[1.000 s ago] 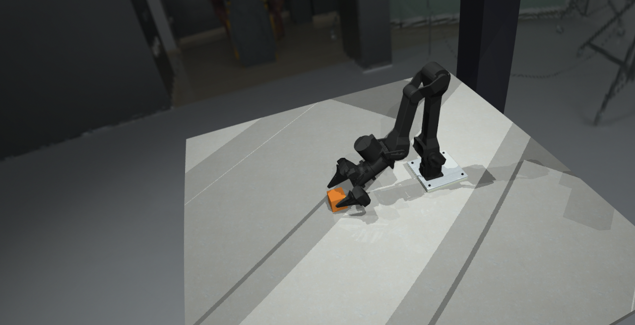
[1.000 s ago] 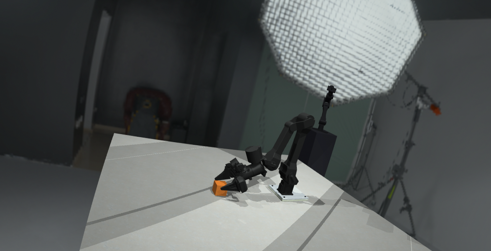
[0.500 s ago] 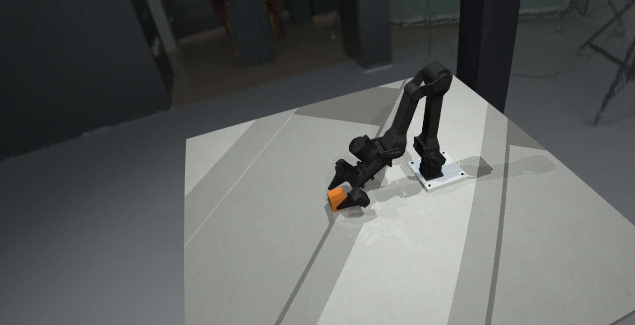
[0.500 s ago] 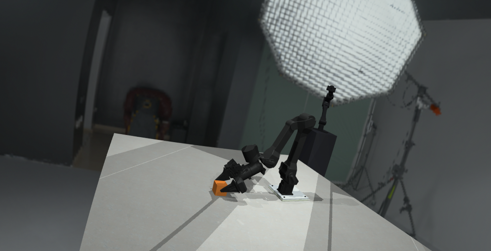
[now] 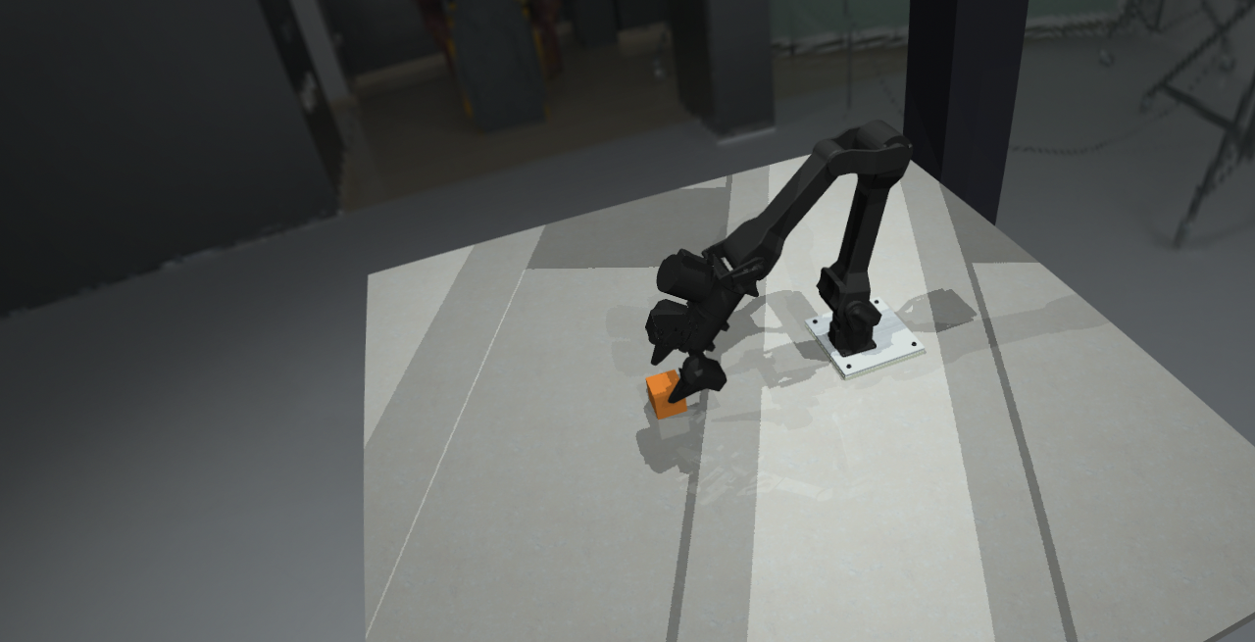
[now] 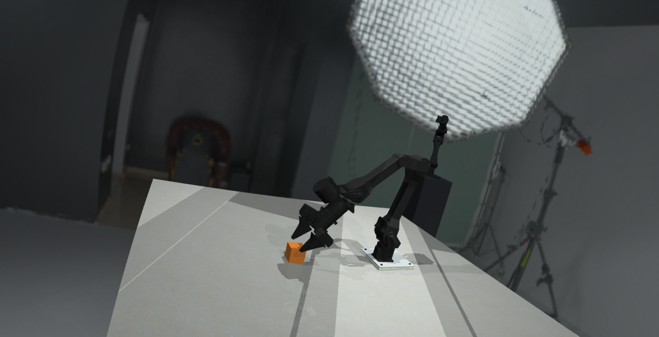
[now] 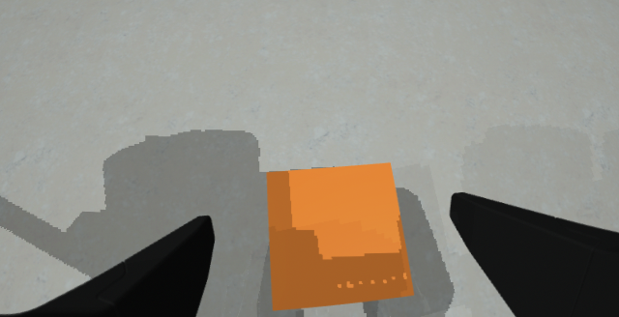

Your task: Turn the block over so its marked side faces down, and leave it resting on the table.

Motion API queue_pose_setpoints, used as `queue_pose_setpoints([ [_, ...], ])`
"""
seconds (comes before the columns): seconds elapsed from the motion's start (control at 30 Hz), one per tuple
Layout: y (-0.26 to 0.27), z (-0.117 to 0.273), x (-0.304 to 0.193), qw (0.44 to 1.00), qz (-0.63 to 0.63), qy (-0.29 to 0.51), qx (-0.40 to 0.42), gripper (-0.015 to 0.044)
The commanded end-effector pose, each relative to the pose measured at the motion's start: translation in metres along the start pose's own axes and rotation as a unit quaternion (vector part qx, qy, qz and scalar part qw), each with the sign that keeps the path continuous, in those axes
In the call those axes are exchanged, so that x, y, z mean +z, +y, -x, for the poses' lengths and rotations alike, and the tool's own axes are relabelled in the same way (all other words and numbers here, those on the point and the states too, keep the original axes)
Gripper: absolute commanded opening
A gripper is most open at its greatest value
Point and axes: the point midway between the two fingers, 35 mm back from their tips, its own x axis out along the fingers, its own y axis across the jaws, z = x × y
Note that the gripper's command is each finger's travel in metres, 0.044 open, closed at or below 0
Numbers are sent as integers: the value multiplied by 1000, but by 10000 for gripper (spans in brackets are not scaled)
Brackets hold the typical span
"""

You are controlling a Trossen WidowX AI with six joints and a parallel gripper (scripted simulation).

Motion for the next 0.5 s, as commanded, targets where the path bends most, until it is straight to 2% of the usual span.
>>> queue_pose_setpoints([
  [0.0, 0, 49, 14, 997, 1, 73, 0, 440],
  [0.33, 0, 49, 15, 997, 1, 76, 0, 440],
  [0.47, 0, 48, 26, 991, 1, 132, 0, 440],
])
